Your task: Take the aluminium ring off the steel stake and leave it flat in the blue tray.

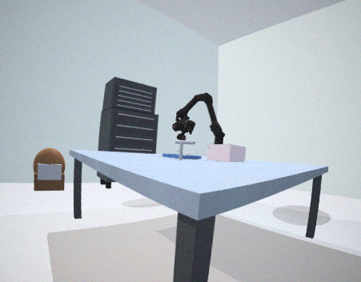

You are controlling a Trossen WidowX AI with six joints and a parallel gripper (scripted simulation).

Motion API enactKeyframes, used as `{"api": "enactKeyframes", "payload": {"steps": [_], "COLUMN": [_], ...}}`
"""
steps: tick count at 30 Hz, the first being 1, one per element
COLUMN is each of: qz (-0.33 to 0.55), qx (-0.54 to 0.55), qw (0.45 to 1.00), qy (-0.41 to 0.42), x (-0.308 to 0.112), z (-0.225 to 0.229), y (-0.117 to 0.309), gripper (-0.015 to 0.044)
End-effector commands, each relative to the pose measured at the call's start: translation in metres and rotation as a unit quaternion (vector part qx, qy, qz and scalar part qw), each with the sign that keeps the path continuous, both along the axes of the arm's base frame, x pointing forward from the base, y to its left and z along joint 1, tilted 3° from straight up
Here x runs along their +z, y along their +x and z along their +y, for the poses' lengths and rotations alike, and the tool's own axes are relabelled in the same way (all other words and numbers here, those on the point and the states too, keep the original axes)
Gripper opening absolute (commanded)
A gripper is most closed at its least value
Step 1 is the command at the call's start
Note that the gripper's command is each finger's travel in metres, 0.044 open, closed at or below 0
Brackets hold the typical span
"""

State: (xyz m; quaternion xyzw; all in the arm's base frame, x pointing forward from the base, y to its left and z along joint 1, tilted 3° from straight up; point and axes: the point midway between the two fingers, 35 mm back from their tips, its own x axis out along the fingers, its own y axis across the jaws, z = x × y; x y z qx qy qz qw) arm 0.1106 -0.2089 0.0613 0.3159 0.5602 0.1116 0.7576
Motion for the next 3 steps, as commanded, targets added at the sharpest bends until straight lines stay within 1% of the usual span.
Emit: {"api": "enactKeyframes", "payload": {"steps": [1,3], "qz": [0.000,0.000], "qx": [0.000,0.000], "qw": [1.000,1.000], "qy": [0.000,0.000], "x": [-0.0004,-0.0004], "z": [-0.0002,-0.0002], "y": [0.0000,0.0000], "gripper": [0.0440,0.0440]}}
